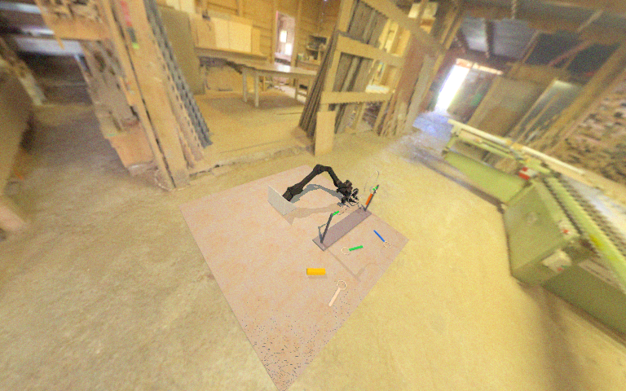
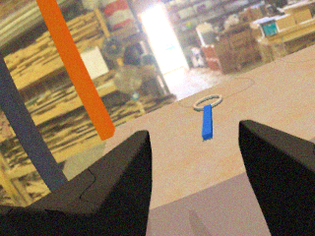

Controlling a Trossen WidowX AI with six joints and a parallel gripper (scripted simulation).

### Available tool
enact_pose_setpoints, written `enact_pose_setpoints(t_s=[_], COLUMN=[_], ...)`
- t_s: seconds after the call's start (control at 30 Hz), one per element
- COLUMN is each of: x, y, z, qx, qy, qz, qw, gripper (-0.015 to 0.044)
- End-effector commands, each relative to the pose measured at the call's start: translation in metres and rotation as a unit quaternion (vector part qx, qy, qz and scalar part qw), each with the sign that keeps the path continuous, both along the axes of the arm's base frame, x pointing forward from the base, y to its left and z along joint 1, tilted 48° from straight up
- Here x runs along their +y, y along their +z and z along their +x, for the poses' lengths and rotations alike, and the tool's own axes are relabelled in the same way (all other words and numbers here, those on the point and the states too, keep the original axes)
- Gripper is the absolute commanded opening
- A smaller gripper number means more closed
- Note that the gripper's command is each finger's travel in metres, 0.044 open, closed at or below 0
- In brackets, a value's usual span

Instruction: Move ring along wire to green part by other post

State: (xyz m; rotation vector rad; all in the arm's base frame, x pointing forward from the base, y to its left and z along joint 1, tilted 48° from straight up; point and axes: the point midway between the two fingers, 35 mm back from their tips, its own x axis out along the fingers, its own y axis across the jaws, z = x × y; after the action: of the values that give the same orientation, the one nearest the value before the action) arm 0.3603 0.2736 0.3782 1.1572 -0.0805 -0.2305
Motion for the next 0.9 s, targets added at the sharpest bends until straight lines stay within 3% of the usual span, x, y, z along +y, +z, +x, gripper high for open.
enact_pose_setpoints(t_s=[0.0, 0.1, 0.33, 0.63, 0.87], x=[0.035, 0.055, 0.054, 0.015, 0.012], y=[0.010, 0.017, 0.017, 0.046, 0.049], z=[-0.010, -0.019, -0.016, 0.025, 0.030], qx=[0.006, 0.006, 0.006, 0.003, 0.003], qy=[0.039, 0.061, 0.062, 0.062, 0.062], qz=[-0.083, -0.134, -0.138, -0.139, -0.140], qw=[0.996, 0.989, 0.989, 0.988, 0.988], gripper=[0.0160, 0.0160, 0.0160, 0.0160, 0.0160])
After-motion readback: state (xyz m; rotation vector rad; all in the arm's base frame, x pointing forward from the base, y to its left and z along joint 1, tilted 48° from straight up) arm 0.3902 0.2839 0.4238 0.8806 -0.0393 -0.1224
